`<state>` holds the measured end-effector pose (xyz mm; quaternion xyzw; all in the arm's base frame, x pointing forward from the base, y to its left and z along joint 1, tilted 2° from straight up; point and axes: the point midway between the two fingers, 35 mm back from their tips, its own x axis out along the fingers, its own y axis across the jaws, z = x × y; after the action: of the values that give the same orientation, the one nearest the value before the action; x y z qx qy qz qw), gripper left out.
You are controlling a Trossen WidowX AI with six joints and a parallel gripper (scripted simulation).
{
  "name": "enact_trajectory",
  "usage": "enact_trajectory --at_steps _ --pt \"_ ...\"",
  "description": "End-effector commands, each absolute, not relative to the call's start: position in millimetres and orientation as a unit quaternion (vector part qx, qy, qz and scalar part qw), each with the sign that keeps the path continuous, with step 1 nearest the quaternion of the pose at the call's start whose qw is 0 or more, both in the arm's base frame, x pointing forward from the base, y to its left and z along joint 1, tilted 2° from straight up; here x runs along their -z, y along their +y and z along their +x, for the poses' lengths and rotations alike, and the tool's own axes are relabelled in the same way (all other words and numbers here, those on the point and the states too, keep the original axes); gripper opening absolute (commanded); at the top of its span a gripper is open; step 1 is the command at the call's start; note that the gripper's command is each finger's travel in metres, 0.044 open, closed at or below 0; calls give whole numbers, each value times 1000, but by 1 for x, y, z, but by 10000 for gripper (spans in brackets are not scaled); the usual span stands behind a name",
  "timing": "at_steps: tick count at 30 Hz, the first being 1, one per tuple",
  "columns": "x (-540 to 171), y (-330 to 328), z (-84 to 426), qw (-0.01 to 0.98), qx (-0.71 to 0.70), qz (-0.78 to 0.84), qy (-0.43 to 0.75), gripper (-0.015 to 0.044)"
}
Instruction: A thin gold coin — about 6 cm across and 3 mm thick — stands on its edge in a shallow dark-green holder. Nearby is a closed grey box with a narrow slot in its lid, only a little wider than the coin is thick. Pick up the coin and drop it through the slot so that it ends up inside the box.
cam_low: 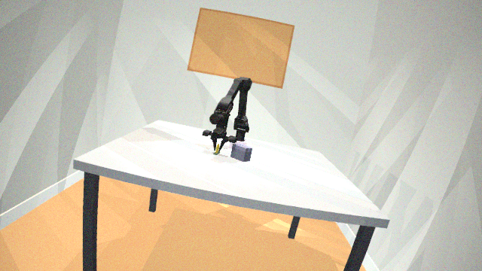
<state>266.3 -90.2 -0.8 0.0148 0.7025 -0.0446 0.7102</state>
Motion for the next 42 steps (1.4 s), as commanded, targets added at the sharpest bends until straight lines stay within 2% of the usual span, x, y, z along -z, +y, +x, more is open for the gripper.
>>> enact_trajectory --at_steps 1,3,13,42 --pt "3 -89 266 710 41 16 703 29" --pt "3 -89 266 710 41 16 703 0" --pt "1 -89 267 710 41 16 703 0" --pt "-70 -88 269 710 41 16 703 0"
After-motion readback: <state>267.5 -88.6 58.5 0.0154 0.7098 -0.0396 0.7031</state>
